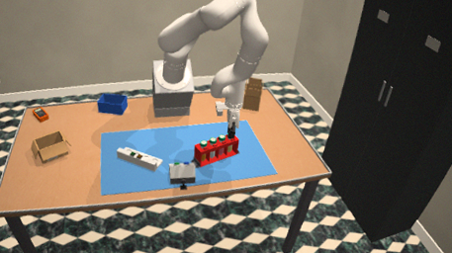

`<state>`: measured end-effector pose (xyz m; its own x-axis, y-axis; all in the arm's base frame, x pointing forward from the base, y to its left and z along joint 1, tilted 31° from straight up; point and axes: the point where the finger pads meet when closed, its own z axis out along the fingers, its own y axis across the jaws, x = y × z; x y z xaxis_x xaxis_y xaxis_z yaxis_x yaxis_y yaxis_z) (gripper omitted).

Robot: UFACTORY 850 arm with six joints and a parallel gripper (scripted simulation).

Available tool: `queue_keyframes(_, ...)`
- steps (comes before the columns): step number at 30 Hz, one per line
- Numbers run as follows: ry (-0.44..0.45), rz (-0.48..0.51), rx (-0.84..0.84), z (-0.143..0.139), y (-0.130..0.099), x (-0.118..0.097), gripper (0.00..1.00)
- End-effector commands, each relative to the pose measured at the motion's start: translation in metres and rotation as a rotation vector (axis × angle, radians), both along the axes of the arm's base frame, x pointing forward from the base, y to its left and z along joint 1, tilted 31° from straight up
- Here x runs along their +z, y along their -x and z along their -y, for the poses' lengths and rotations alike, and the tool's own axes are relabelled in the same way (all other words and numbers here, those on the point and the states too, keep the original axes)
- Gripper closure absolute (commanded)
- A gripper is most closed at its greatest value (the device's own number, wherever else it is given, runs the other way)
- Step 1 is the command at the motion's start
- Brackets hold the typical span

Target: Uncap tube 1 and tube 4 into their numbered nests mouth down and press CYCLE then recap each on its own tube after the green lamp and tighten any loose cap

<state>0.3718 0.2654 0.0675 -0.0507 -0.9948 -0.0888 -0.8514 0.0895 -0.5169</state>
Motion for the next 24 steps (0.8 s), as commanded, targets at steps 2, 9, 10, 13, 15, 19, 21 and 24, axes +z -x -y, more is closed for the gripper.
queue_keyframes(2, 0.167, 0.004, 0.232, -0.0004, -0.0001, 0.0006, 1.0)
queue_keyframes(9, 0.32, 0.015, 0.486, -0.0004, 0.0, 0.0008, 1.0)
queue_keyframes(10, 0.34, 0.017, 0.521, -0.0004, 0.0, 0.0008, 1.0)
queue_keyframes(13, 0.4, 0.021, 0.617, -0.0004, 0.0, 0.0008, 1.0)
queue_keyframes(15, 0.4, 0.021, 0.617, -0.0004, 0.0, 0.0008, 1.0)
queue_keyframes(19, 0.503, 0.029, 0.788, -0.0004, 0.0001, 0.0009, 1.0)
queue_keyframes(21, 0.549, 0.033, 0.866, -0.0004, 0.0001, 0.001, 1.0)
queue_keyframes(24, 0.606, 0.037, 0.959, -0.0004, 0.0001, 0.001, 1.0)
